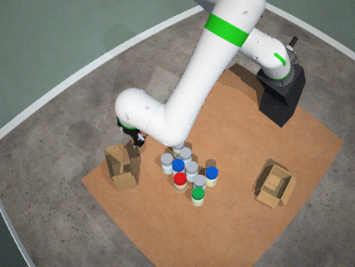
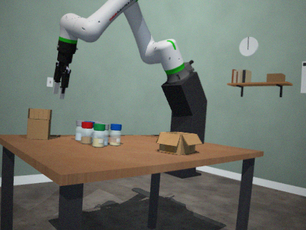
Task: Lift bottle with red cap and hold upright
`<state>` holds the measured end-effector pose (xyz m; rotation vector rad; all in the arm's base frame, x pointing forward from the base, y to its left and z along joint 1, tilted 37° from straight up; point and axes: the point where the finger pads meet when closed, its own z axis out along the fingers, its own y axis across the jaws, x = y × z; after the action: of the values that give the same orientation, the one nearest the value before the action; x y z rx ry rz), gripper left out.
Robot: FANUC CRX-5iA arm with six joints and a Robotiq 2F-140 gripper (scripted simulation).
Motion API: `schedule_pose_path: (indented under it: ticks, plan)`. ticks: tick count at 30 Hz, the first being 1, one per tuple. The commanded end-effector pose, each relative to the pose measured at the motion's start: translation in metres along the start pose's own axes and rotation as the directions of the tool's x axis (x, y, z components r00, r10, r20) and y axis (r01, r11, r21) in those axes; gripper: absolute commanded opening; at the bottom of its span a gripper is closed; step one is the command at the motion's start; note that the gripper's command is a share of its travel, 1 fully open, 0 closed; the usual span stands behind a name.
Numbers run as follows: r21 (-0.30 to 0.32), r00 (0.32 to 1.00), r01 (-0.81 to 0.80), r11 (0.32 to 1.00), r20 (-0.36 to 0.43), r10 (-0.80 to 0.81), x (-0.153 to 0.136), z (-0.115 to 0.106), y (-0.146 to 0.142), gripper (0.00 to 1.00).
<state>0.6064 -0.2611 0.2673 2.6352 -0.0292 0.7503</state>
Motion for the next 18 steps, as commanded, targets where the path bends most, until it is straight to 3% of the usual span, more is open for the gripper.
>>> schedule_pose_path:
  ticks: [1,9,18]
  plan:
    - [-0.009,0.999,0.021,1.0,-0.029,-0.021,0.002,0.002,0.006,0.51]
    - [-0.061,0.982,0.103,0.993,-0.153,-0.112,0.009,0.014,0.03,0.51]
    - [-0.058,0.974,0.131,0.99,-0.176,-0.14,0.008,0.015,0.028,0.51]
